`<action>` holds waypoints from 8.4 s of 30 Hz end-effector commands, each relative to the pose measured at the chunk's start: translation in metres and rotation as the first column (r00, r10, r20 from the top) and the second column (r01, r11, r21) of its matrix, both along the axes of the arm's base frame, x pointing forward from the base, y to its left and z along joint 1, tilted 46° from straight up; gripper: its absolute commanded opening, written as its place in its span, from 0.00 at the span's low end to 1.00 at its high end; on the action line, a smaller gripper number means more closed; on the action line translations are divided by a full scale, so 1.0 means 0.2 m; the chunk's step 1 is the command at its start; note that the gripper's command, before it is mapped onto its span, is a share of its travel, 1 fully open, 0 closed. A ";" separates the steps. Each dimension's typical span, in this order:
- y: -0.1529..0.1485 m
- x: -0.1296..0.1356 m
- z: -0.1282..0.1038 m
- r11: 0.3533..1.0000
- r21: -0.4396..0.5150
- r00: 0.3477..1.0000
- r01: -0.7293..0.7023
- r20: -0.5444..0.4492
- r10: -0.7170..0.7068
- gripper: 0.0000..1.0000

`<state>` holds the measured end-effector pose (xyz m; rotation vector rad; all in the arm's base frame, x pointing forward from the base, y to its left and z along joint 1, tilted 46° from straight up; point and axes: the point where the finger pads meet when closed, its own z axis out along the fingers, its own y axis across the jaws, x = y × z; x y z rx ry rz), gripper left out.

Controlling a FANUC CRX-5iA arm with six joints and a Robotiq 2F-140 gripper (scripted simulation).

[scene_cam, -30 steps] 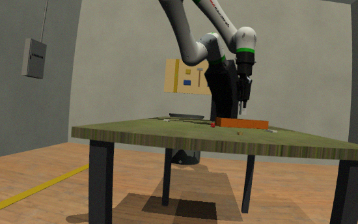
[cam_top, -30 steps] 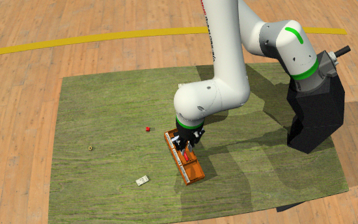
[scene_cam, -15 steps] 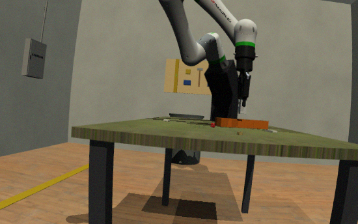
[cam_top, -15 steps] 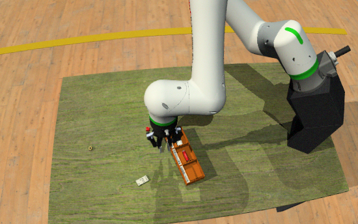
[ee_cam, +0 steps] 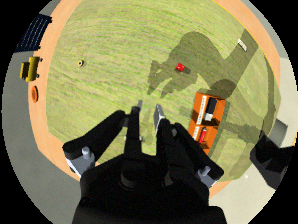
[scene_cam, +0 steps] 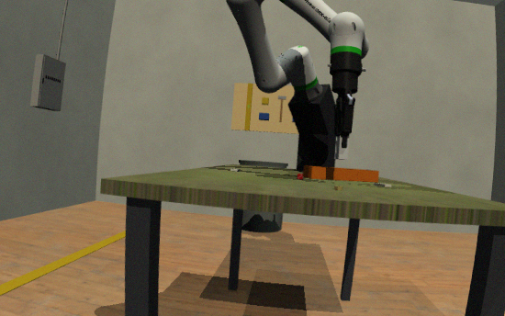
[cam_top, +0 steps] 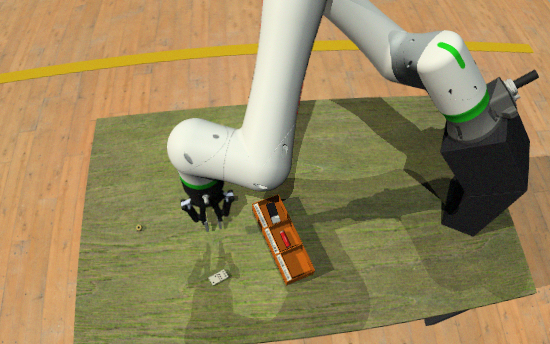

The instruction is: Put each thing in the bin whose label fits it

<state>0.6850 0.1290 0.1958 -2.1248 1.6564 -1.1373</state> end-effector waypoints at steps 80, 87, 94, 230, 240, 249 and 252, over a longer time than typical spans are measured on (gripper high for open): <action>0.08 0.85 0.81 1.000 -0.002 1.000 0.005 -0.018 -0.005 0.27; 0.08 0.85 0.81 1.000 -0.002 1.000 0.005 -0.018 -0.005 0.27; 0.06 0.89 0.76 1.000 -0.002 1.000 0.005 -0.018 -0.005 0.27; 0.12 0.44 0.33 1.000 -0.002 1.000 0.005 -0.018 -0.005 0.16; 0.15 0.28 0.16 1.000 -0.002 1.000 0.005 -0.018 -0.005 0.16; 0.17 0.09 -0.04 1.000 -0.002 1.000 0.005 -0.018 -0.005 0.16; 0.17 0.07 -0.06 1.000 -0.002 1.000 0.005 -0.018 -0.005 0.16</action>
